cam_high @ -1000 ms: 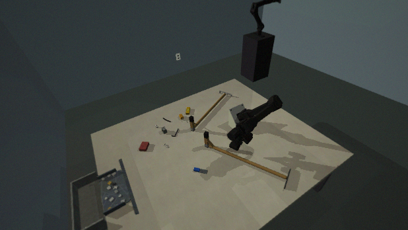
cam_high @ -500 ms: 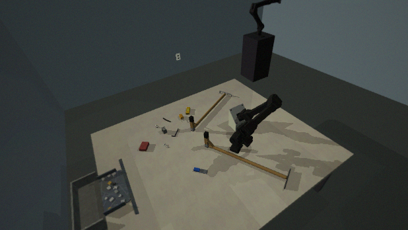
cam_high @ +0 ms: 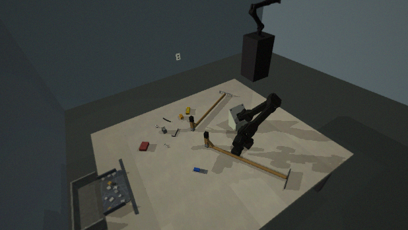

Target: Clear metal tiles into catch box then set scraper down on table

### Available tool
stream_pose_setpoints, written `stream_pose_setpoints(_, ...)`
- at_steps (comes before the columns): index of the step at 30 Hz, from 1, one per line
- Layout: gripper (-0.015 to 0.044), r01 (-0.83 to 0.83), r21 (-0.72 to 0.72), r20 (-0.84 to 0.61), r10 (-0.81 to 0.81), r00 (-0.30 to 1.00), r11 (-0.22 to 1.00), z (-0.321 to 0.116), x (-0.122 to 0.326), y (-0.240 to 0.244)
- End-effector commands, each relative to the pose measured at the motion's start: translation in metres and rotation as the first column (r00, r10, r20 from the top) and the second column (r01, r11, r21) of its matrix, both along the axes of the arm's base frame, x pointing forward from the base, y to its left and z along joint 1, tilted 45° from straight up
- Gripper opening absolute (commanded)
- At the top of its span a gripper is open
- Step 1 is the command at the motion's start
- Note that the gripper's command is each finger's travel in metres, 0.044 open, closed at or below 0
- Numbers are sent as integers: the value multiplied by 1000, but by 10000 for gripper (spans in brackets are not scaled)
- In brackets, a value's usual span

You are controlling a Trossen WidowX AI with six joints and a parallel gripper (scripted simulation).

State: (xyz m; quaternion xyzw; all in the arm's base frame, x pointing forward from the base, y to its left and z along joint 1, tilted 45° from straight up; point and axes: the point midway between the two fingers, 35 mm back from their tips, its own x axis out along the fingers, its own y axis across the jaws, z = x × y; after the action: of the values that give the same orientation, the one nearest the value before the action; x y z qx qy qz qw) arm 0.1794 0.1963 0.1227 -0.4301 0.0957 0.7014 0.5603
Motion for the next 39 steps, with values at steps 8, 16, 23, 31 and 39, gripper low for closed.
stream_pose_setpoints(8, 0, 0, 6, 1, 0, 1000, 1000, -5, -1, 9)
stream_pose_setpoints(16, 0, 0, 6, 1, 0, 1000, 1000, -1, 5, 12)
stream_pose_setpoints(23, 0, 0, 7, 1, 0, 1000, 1000, 2, 11, 14)
stream_pose_setpoints(31, 0, 0, 7, 2, 0, 1000, 1000, 6, 17, 17)
stream_pose_setpoints(39, 0, 0, 7, 2, 0, 1000, 1000, 9, 24, 20)
